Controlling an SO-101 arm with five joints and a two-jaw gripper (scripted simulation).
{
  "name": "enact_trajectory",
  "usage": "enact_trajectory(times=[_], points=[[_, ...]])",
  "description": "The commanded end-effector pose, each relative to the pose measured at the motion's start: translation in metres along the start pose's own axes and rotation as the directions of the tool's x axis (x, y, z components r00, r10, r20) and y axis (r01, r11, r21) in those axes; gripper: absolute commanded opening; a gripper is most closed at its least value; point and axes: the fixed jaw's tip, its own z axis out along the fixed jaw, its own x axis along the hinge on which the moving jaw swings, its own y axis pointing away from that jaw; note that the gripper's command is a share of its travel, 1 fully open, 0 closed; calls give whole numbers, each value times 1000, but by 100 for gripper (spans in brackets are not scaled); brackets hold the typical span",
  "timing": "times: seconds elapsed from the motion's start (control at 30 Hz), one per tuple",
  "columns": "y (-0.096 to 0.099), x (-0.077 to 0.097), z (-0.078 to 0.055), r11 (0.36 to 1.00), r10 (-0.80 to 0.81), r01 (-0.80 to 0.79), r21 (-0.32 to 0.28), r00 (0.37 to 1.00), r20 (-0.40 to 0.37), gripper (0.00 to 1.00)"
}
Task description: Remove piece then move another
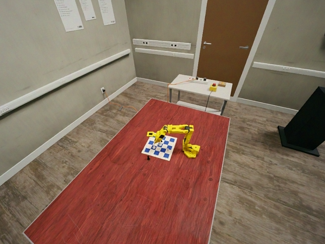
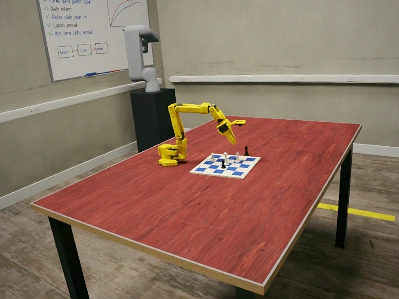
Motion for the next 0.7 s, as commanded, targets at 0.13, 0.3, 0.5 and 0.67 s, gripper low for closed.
enact_trajectory(times=[0.13, 0.3, 0.5, 0.67], points=[[-39, 23, -19, 987, 136, -139, 83, 990, 42, 12], [-39, 23, -19, 987, 136, -139, 83, 990, 42, 12], [-39, 24, -18, 987, 137, -140, 84, 990, 42, 12], [-40, 28, -16, 985, 143, -146, 87, 989, 43, 12]])
